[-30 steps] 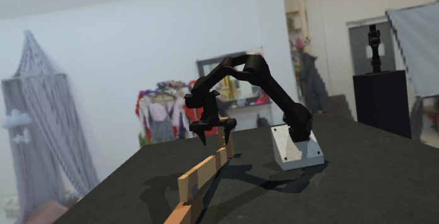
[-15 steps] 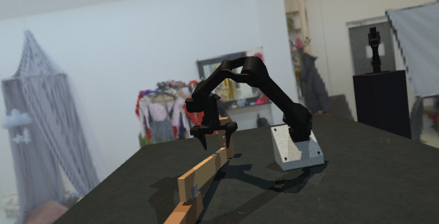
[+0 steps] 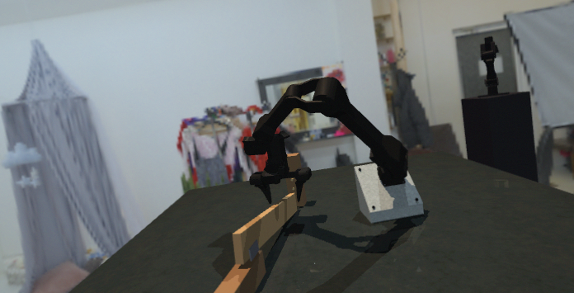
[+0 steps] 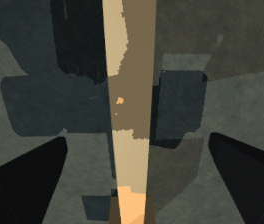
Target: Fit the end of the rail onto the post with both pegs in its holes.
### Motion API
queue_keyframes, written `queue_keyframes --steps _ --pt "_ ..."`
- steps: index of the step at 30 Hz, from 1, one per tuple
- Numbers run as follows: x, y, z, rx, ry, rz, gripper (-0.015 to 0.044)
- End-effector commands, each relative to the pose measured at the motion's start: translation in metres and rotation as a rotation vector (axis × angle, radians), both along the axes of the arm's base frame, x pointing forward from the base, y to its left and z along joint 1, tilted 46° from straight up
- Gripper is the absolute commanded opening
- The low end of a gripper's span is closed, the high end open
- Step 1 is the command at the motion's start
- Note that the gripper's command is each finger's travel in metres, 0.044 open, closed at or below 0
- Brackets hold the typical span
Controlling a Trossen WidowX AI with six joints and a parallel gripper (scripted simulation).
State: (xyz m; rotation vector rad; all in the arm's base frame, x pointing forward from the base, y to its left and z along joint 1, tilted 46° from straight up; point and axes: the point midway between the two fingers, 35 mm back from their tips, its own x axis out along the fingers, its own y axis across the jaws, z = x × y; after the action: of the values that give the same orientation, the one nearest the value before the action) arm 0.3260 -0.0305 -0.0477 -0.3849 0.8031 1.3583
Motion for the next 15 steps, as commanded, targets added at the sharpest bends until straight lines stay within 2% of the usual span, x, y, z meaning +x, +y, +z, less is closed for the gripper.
queue_keyframes --steps 1,15 --pt "-0.002 0.007 -0.005 0.006 0.007 0.000 0.0440" --pt "-0.004 0.024 -0.021 0.009 0.008 0.001 0.0440"
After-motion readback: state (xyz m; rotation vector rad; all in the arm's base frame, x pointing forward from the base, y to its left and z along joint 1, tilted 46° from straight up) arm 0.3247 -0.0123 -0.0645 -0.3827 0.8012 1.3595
